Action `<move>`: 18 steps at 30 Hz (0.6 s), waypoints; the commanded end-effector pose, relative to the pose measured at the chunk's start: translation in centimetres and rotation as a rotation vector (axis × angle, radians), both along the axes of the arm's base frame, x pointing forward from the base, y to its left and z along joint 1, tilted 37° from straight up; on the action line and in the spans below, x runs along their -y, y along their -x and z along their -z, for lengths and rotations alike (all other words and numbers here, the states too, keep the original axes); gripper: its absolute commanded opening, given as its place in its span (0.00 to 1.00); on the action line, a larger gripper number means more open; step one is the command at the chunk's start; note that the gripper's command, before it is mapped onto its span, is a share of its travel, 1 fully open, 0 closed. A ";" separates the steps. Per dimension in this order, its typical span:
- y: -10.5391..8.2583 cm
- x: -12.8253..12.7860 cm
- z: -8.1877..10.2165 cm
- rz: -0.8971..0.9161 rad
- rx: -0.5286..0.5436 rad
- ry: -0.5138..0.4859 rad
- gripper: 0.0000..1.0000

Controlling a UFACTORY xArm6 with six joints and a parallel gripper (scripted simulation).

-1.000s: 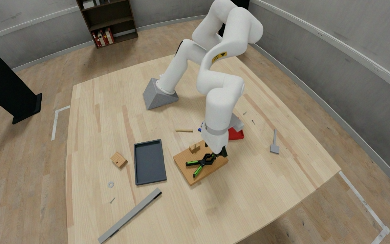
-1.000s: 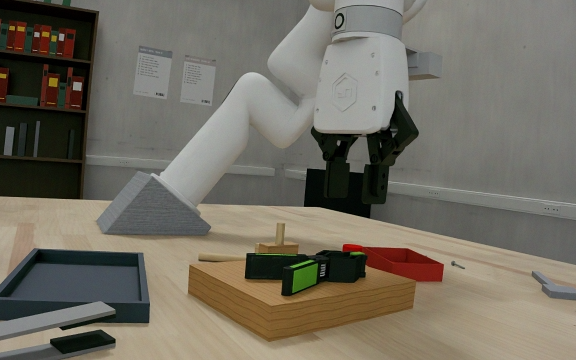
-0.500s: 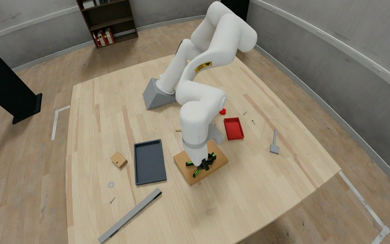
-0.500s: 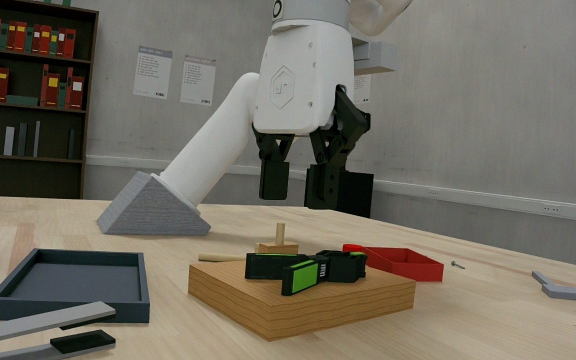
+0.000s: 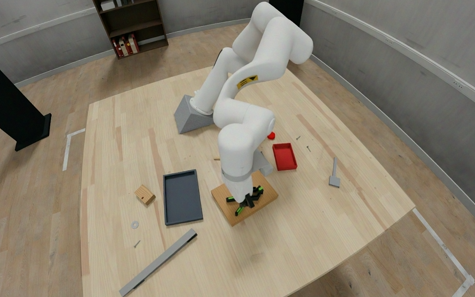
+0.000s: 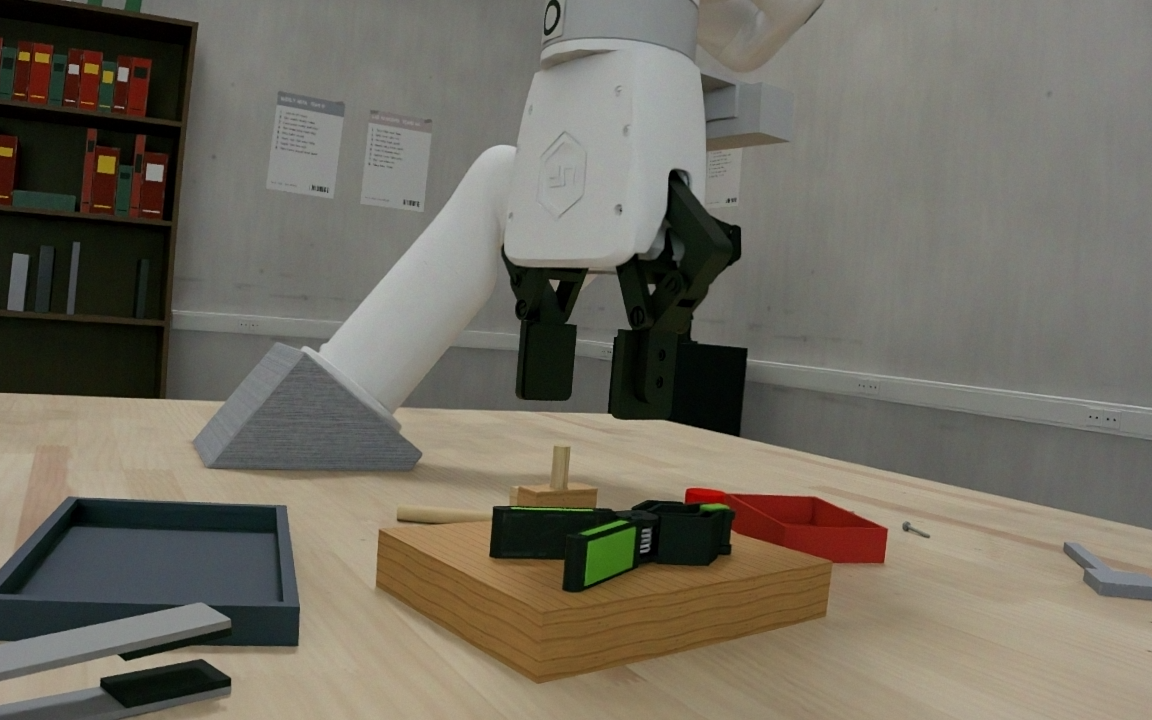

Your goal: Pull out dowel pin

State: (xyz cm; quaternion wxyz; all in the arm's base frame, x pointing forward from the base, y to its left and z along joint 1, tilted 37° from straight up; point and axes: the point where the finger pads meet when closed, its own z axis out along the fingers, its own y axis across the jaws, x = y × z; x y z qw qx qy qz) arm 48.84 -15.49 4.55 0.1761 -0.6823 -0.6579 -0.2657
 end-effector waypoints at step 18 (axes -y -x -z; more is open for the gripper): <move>-0.1 0.0 0.1 0.002 0.004 0.002 0.77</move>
